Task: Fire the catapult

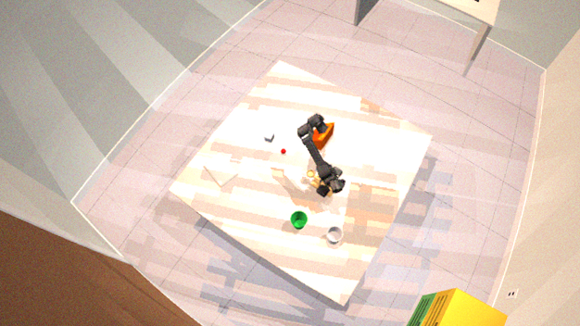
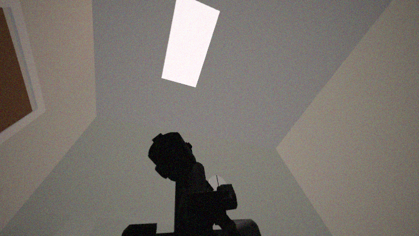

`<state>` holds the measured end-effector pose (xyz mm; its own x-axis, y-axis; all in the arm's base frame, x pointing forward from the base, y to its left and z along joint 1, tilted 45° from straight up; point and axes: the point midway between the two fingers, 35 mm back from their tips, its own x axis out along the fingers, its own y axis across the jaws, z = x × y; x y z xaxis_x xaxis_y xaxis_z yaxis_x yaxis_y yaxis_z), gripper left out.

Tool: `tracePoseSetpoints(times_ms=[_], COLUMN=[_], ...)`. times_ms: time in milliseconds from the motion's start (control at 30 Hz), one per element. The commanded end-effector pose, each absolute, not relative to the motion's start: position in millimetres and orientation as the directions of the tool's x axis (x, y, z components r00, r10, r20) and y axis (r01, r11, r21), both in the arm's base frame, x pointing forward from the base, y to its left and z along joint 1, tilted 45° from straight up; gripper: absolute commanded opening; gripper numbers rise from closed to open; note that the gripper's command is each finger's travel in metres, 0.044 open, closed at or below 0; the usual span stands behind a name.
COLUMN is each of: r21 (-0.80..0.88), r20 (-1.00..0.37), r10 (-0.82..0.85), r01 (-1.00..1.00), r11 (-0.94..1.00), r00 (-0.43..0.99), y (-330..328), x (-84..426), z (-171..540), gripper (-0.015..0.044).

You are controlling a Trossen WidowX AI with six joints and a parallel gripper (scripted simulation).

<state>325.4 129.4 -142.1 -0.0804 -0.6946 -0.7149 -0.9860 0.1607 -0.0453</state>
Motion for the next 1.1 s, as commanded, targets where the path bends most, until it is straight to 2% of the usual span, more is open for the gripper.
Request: tracePoseSetpoints(times_ms=[0, 333, 700, 1067], r21=[-0.069, -0.282, -0.498, -0.523], r20=[-0.727, -0.724, -0.721, -0.721], r10=[-0.684, -0.687, -0.690, -0.691], r01=[-0.984, -0.883, -0.647, -0.607], r11=[0.162, 0.375, 0.576, 0.598], r00=[-0.062, -0.060, -0.059, -0.059], y=[142, 141, 135, 131], x=[331, 332, 343, 350], z=[-131, -131, -130, -127], gripper=[0.0000, 0.0000, 0.0000, 0.0000])
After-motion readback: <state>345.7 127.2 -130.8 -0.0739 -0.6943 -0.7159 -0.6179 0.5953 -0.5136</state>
